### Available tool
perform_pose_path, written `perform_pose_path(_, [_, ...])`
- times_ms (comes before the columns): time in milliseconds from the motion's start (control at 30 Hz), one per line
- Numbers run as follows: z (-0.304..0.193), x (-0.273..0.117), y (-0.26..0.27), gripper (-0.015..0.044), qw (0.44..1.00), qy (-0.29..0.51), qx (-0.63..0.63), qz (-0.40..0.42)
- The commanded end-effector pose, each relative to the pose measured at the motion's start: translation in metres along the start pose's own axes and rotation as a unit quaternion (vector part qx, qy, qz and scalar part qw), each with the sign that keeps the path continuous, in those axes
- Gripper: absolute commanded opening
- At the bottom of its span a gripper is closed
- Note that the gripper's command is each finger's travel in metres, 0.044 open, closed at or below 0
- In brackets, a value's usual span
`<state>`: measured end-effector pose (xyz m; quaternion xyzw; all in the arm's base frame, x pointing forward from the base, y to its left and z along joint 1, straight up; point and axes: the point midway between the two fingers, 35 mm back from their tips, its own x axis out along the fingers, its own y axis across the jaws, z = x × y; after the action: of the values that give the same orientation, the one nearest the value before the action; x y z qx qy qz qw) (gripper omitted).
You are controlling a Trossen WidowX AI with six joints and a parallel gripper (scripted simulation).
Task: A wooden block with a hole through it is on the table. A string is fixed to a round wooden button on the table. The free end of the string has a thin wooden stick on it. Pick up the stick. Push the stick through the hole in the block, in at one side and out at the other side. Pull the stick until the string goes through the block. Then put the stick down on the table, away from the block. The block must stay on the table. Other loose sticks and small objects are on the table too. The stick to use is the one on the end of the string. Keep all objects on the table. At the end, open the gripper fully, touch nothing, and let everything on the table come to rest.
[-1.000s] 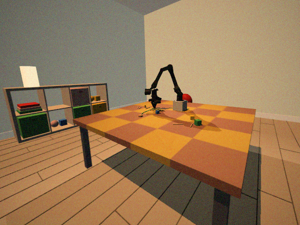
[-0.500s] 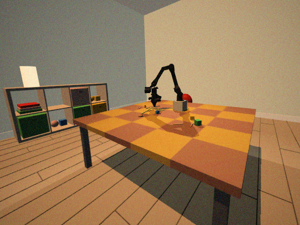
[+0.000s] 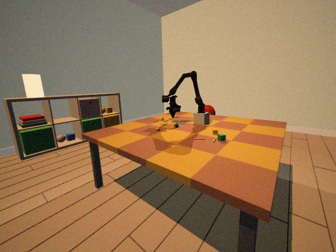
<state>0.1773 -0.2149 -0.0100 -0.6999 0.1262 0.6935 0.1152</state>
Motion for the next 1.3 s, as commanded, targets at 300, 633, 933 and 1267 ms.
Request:
perform_pose_path(300, [-0.006, -0.008, -0.001, 0.0, 1.0, -0.011, 0.0, -0.003])
perform_pose_path(633, [-0.015, -0.017, -0.004, 0.0, 1.0, -0.029, 0.001, -0.006])
perform_pose_path(933, [-0.022, -0.025, -0.006, 0.0, 0.999, -0.045, 0.001, -0.008])
perform_pose_path(1267, [-0.03, -0.035, -0.01, 0.0, 0.998, -0.063, 0.001, -0.009])
